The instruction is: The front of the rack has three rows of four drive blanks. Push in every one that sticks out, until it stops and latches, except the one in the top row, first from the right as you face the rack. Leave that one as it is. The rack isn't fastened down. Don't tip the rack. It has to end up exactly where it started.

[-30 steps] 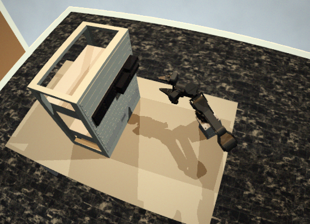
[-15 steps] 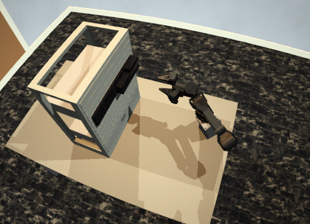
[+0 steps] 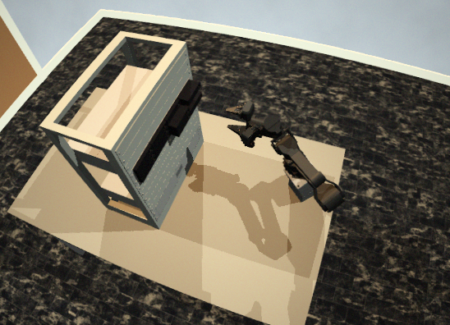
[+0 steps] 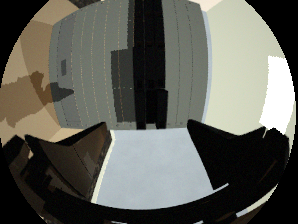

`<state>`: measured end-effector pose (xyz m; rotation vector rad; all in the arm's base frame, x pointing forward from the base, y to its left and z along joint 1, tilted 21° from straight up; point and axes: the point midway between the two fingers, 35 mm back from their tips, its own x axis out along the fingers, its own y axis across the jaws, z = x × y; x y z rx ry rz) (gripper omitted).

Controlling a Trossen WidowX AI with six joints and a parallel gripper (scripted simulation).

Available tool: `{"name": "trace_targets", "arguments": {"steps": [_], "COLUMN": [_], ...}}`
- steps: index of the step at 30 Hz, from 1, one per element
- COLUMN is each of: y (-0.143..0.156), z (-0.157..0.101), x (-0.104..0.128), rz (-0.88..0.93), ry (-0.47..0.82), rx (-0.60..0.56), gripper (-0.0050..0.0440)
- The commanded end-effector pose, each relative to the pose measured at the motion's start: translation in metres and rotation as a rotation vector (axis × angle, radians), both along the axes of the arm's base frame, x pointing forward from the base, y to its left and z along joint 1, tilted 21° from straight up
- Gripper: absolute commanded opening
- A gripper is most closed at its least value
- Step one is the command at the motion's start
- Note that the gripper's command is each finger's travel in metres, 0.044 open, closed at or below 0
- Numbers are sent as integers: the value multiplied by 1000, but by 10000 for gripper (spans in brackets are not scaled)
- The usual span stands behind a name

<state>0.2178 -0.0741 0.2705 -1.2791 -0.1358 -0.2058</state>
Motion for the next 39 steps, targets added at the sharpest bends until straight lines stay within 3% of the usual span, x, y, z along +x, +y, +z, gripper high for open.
{"name": "trace_targets", "arguments": {"steps": [1, 30, 39], "y": [-3, -42, -49], "z": [8, 18, 19], "x": [5, 73, 85], "rz": [-2, -2, -2], "ry": [-17, -17, -17], "rx": [-13, -13, -13], "gripper": [440, 440, 440]}}
